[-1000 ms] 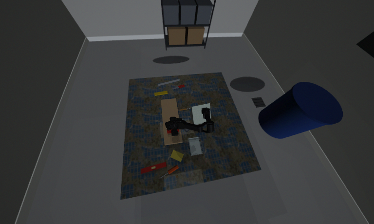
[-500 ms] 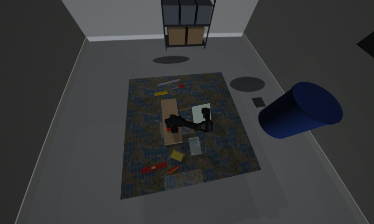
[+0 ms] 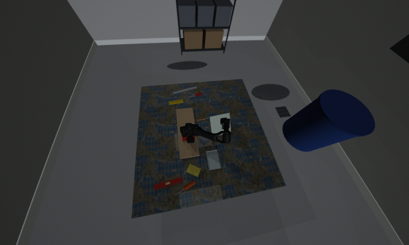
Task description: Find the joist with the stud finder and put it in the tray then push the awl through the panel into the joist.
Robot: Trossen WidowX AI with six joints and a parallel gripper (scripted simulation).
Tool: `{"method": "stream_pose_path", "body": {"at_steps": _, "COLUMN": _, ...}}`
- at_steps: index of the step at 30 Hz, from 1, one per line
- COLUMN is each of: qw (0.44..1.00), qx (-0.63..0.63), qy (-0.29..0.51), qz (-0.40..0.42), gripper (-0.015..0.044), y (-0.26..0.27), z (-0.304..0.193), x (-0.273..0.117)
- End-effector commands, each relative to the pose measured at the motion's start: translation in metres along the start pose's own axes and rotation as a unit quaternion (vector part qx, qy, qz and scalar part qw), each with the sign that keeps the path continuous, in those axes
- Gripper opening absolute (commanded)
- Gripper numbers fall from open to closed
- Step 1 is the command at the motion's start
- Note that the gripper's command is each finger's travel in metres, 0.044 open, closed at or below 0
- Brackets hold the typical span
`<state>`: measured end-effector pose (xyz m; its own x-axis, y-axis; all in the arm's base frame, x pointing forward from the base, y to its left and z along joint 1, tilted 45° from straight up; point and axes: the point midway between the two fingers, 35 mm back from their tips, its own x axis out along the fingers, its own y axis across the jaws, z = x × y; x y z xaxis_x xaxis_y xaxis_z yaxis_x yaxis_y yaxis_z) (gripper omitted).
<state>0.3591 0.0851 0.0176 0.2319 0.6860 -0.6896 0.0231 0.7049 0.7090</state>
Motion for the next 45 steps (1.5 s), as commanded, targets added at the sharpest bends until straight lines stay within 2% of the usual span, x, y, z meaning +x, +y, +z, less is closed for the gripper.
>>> {"method": "stream_pose_path", "body": {"at_steps": 1, "qw": 1.0, "qx": -0.001, "qy": 0.0, "qz": 0.0, "gripper": 0.0, "y": -0.007, "z": 0.0, "x": 0.0}}
{"method": "stream_pose_path", "body": {"at_steps": 45, "qw": 1.0, "qx": -0.002, "qy": -0.001, "qz": -0.002, "gripper": 0.0, "y": -0.077, "z": 0.0, "x": 0.0}}
